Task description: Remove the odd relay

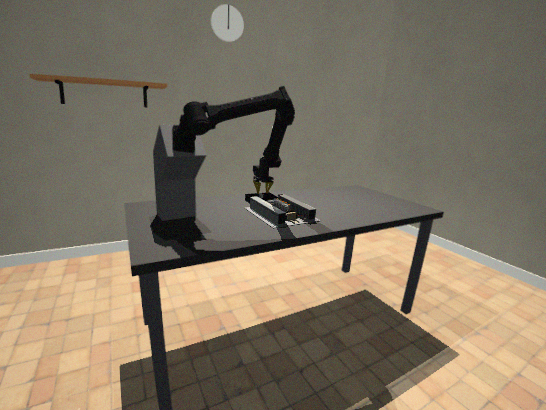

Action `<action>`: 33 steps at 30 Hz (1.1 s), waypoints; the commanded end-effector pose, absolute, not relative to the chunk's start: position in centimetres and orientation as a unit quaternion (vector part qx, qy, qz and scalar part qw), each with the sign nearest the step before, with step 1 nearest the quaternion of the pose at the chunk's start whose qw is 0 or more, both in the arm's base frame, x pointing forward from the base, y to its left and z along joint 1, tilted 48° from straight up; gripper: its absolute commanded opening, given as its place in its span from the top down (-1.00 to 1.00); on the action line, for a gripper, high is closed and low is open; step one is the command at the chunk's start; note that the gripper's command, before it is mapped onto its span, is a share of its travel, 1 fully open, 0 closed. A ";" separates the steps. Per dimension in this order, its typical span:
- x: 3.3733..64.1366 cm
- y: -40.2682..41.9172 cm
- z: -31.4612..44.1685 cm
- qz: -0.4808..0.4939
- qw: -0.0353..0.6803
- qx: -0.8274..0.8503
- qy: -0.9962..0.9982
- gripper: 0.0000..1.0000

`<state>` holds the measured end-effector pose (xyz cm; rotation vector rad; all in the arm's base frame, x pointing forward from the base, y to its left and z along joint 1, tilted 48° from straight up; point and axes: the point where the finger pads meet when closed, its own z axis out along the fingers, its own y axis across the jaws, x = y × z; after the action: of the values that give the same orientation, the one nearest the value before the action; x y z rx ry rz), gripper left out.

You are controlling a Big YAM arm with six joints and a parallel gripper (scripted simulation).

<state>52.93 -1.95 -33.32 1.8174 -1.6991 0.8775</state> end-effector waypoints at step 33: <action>53.2 4.5 -28.8 0.333 0.230 0.679 -0.613 -0.17</action>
<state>51.76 0.69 -30.75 1.8254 -1.6759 0.8577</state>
